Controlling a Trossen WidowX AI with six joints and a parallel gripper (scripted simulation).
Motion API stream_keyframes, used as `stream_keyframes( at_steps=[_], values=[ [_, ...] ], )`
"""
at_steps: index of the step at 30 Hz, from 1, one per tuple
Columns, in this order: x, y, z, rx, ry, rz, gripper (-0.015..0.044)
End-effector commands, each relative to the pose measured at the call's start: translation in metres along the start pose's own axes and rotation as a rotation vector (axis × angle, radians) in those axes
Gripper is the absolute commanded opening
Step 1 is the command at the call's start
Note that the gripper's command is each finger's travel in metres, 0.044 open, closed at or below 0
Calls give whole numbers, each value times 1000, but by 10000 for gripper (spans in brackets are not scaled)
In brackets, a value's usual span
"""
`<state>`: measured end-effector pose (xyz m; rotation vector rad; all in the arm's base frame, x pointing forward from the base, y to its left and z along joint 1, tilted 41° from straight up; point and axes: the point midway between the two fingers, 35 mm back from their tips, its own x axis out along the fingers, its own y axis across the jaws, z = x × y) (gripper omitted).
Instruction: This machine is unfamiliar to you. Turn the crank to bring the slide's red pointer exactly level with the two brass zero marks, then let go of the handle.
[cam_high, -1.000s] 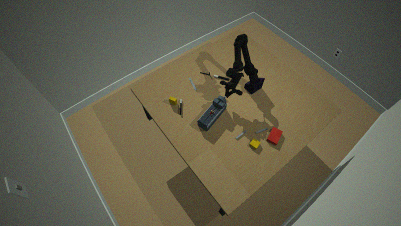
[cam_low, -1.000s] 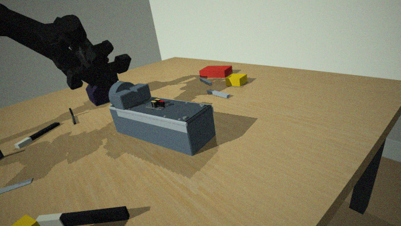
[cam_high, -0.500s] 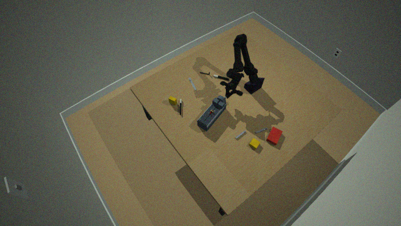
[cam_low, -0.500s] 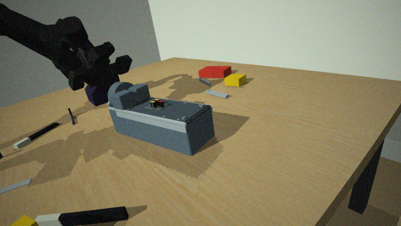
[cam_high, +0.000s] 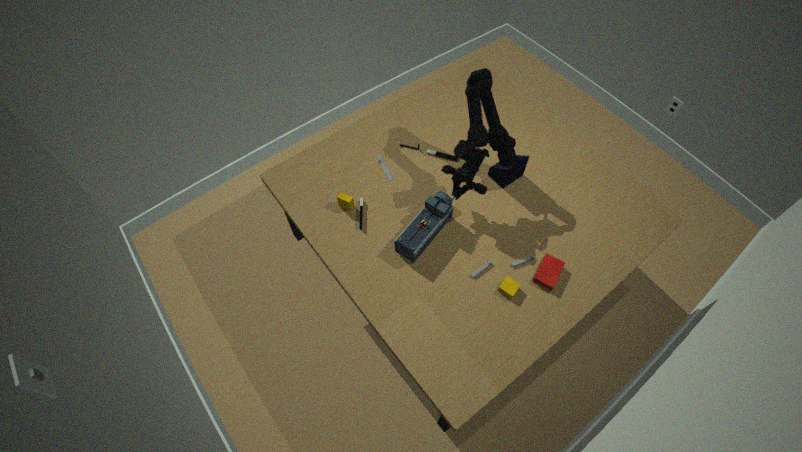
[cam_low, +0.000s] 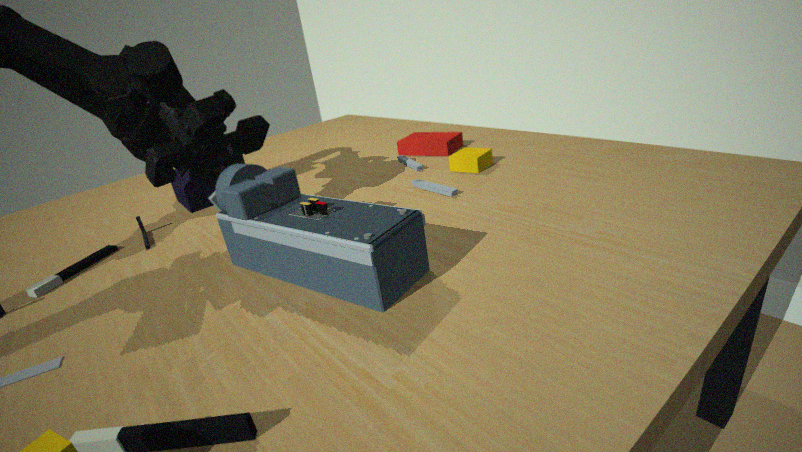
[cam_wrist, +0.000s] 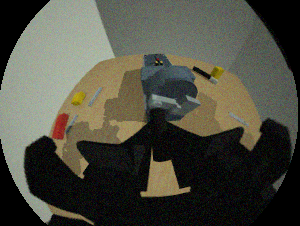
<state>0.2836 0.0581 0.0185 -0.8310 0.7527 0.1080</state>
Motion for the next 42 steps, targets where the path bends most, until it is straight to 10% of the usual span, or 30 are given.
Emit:
stream_keyframes(
  at_steps=[1, 42],
  values=[
    [6, 4, -6, -8, 12, 11, 0],
    [31, -25, -32, -11, 13, 9, 0]
  ],
)
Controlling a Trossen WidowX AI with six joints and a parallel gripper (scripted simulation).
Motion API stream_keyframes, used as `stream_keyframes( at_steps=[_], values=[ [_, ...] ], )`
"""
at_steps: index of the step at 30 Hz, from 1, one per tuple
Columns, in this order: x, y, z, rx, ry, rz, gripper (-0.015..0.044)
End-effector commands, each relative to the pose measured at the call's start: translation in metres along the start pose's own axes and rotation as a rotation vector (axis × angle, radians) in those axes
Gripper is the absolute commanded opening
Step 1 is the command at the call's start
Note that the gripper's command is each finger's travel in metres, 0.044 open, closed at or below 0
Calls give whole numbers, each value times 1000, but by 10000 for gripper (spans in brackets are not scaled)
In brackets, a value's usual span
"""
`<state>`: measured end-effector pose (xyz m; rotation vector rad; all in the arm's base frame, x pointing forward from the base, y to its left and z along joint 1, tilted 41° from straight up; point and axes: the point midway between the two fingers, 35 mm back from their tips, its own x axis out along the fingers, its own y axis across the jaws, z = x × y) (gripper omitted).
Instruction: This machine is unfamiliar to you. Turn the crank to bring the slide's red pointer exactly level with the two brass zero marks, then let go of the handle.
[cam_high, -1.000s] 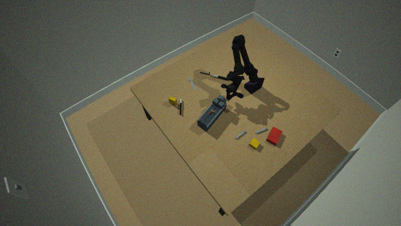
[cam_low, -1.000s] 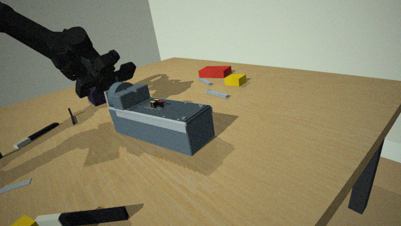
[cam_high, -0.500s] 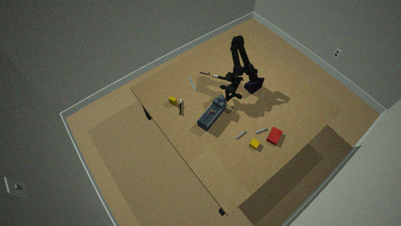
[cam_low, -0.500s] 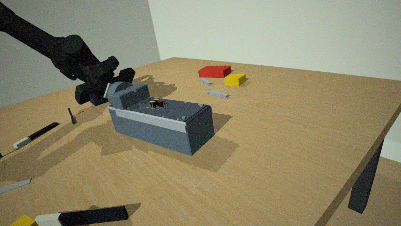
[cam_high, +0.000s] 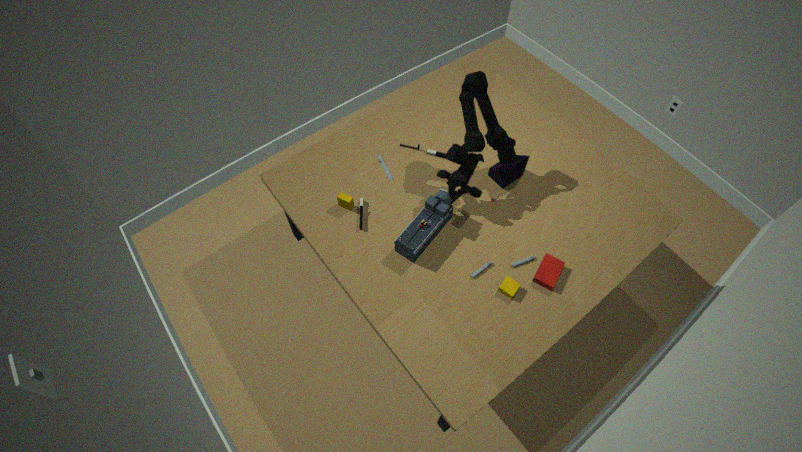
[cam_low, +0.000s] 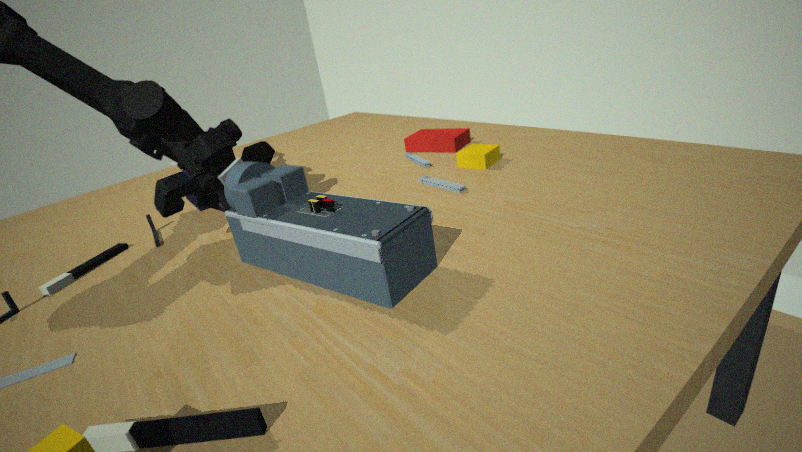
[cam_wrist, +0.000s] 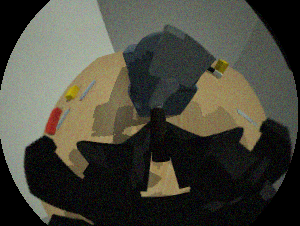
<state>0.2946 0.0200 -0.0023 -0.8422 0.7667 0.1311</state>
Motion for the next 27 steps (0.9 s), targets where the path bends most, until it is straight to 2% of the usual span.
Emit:
stream_keyframes(
  at_steps=[1, 27],
  values=[
    [2, -9, -2, 8, 7, -11, 0],
    [2, -19, -1, 8, 7, -12, 0]
  ],
)
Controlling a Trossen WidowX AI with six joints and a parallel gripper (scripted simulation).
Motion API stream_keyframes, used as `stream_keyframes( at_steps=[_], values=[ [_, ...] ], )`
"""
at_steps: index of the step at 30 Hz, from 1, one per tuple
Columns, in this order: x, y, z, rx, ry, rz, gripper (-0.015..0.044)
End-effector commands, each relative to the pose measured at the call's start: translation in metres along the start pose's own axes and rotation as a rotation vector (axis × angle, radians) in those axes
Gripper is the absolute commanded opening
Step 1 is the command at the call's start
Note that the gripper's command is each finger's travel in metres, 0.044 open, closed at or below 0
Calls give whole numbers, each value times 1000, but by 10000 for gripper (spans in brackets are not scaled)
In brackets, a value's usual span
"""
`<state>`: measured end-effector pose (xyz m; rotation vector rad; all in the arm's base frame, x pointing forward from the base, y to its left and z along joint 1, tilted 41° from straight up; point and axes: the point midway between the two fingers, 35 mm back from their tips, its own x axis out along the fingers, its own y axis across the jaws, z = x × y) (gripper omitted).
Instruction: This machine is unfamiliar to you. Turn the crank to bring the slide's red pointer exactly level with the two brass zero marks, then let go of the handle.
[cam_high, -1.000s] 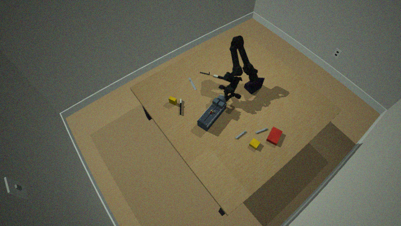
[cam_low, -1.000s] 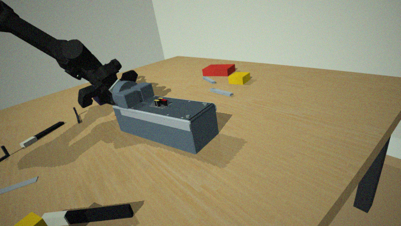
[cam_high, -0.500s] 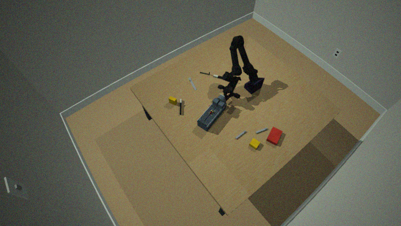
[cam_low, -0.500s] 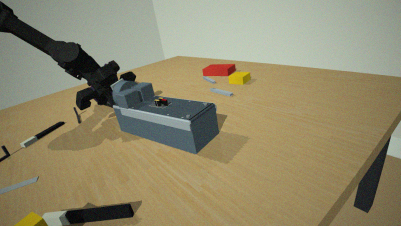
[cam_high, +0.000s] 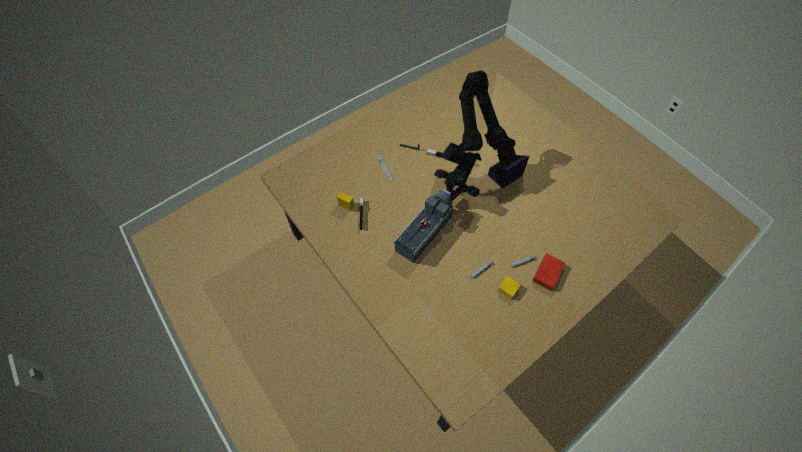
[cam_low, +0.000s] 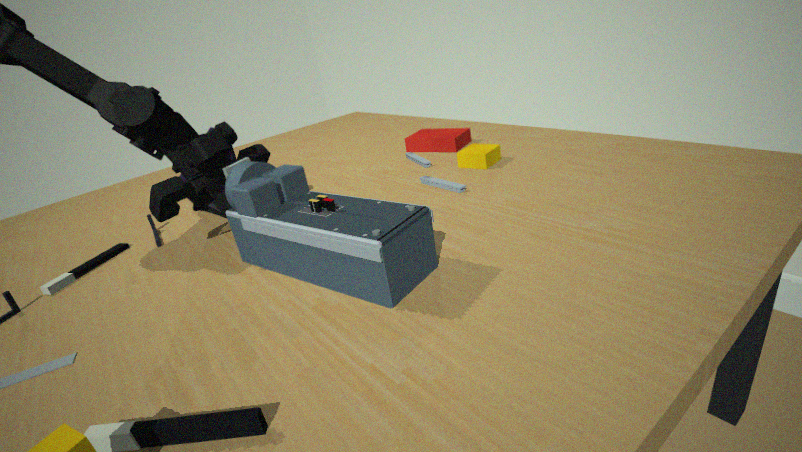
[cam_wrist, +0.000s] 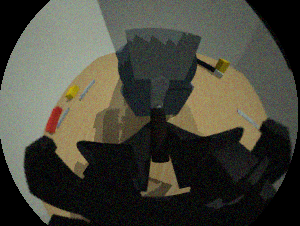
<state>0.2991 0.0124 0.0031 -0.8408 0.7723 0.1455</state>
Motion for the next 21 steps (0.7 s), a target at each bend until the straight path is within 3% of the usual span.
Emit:
stream_keyframes(
  at_steps=[1, 21],
  values=[
    [0, -9, 0, 12, 7, -26, 0],
    [-1, -13, 1, 12, 7, -26, 0]
  ],
)
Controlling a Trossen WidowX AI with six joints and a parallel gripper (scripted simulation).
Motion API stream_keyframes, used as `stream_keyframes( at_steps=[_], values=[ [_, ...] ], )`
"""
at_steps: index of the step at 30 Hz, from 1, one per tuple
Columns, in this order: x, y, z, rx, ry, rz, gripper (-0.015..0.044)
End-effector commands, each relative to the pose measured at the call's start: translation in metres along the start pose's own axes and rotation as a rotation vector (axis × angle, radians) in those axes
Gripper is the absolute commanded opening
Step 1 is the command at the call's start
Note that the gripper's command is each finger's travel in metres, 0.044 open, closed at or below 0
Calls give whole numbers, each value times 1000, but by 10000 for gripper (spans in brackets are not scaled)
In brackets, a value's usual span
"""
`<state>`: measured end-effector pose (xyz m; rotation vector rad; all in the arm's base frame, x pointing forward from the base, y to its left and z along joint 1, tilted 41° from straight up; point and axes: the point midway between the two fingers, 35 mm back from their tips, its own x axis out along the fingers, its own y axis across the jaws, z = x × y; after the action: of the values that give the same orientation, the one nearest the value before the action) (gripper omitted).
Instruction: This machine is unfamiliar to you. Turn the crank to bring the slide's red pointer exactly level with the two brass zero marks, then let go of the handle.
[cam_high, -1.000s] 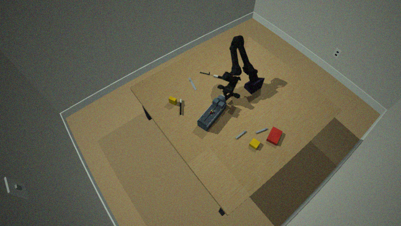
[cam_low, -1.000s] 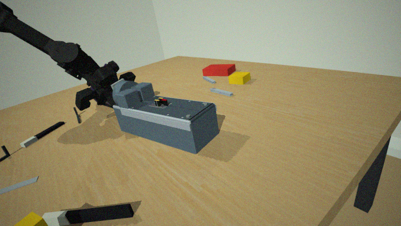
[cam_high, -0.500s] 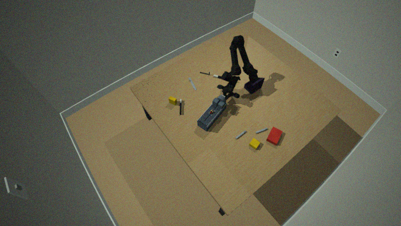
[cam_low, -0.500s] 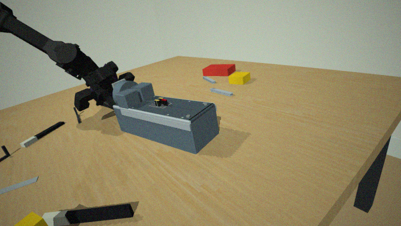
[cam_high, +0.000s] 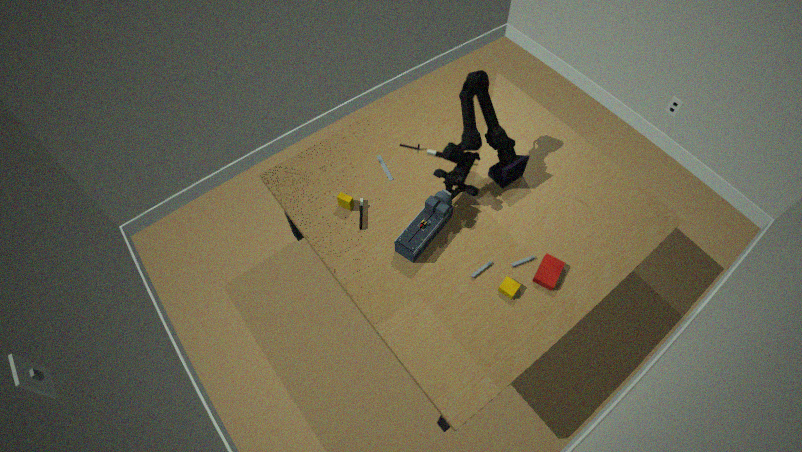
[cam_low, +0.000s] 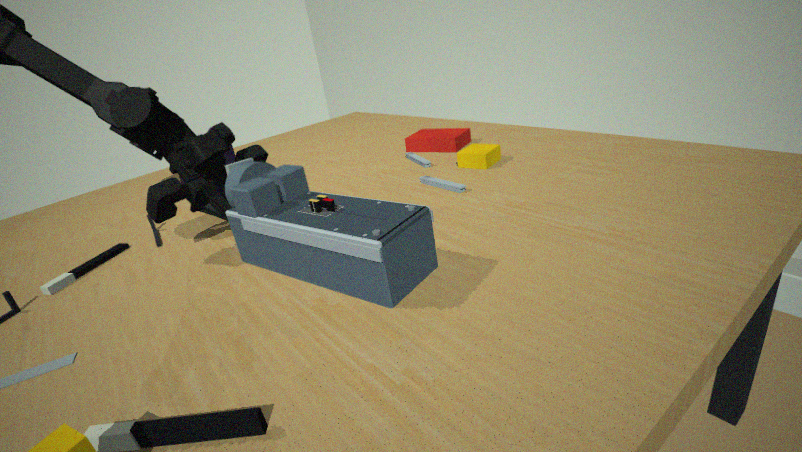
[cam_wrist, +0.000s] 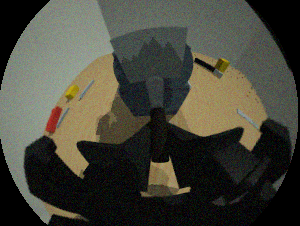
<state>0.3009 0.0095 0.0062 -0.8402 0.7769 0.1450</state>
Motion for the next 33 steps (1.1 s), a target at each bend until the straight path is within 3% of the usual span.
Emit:
stream_keyframes(
  at_steps=[1, 33],
  values=[
    [-1, -9, 0, 12, 3, -28, 0],
    [-4, -16, 3, 12, 3, -28, 0]
  ],
)
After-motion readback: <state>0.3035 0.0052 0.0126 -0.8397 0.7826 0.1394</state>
